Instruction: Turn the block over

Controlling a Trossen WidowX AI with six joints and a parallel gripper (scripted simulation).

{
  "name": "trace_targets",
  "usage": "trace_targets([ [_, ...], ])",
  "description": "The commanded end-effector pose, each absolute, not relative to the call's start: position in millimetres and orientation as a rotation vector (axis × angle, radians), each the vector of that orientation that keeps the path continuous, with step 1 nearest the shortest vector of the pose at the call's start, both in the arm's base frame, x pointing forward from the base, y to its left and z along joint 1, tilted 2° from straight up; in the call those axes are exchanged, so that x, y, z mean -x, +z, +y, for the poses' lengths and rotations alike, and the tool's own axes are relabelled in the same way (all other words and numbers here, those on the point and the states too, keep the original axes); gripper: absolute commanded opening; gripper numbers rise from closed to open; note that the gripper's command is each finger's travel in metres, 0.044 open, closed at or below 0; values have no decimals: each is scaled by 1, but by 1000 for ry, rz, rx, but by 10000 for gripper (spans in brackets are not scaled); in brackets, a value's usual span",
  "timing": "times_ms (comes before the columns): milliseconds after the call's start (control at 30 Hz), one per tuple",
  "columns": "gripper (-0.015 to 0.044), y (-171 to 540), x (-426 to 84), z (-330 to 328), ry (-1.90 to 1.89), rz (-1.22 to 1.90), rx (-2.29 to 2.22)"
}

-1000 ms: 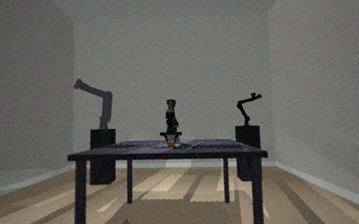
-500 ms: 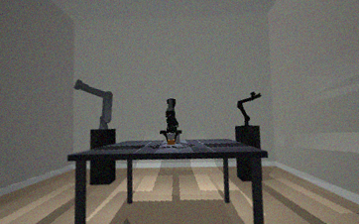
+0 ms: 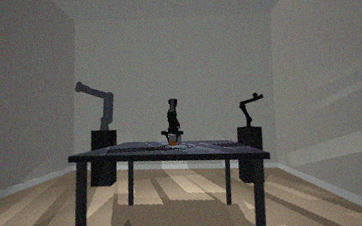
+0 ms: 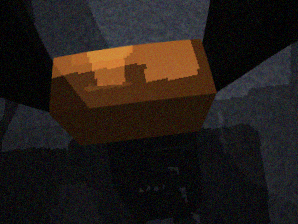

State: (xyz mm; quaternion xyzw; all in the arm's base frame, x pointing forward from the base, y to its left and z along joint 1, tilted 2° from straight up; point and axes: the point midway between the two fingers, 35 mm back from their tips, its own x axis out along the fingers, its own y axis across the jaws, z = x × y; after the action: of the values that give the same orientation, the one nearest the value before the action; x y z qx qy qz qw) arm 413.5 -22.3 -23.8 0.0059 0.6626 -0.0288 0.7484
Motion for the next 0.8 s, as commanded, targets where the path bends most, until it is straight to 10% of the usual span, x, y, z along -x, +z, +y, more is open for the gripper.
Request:
trace_targets([
  [0, 0, -25, -414, -22, -61, 1391, -8],
  [767, 0, -30, -407, -22, -59, 1054, 3],
])
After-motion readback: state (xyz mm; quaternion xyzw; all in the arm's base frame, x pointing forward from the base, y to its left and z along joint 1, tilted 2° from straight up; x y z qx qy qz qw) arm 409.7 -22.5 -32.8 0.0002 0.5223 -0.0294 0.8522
